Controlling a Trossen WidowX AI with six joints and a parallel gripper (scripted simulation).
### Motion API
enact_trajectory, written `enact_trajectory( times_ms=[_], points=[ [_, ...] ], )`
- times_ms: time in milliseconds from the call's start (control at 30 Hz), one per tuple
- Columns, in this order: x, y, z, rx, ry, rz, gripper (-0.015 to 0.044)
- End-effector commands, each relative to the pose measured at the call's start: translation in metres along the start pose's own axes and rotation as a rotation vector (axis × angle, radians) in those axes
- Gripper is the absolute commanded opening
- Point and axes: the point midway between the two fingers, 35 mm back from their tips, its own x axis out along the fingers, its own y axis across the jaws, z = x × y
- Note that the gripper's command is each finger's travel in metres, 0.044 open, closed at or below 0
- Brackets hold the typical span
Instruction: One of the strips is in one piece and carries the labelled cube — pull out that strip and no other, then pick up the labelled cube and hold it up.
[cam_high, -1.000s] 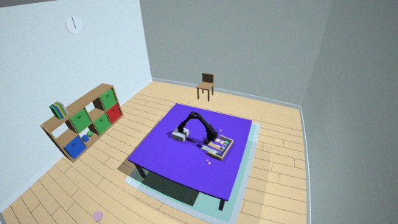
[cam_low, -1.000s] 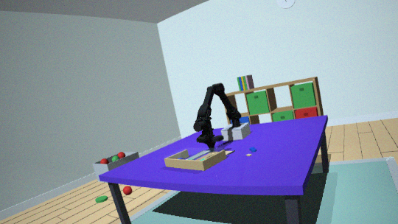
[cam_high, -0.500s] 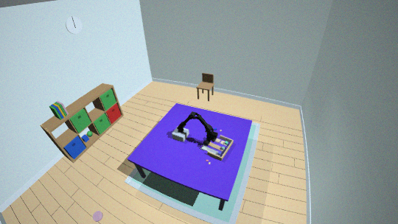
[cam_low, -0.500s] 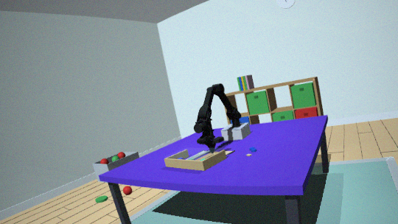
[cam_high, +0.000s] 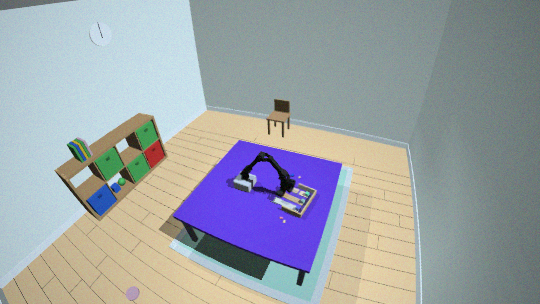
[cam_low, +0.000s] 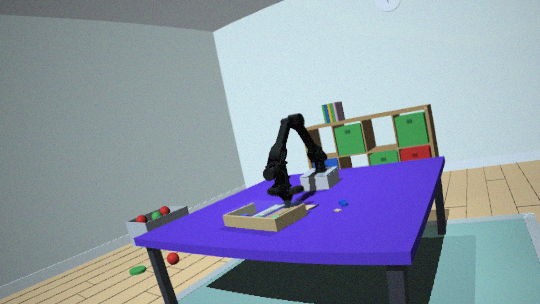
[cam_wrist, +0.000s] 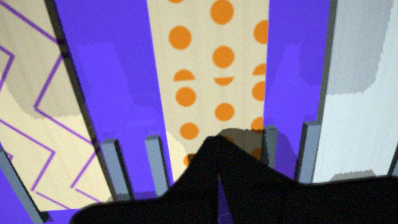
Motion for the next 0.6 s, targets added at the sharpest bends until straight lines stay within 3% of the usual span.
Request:
enact_trajectory(
  times_ms=[0, 567],
  points=[
    [0.001, -0.0004, 0.0, 0.006, -0.001, -0.003, 0.0],
    [0.0027, -0.0004, 0.0, 0.006, -0.001, -0.003, 0.0]
  ],
)
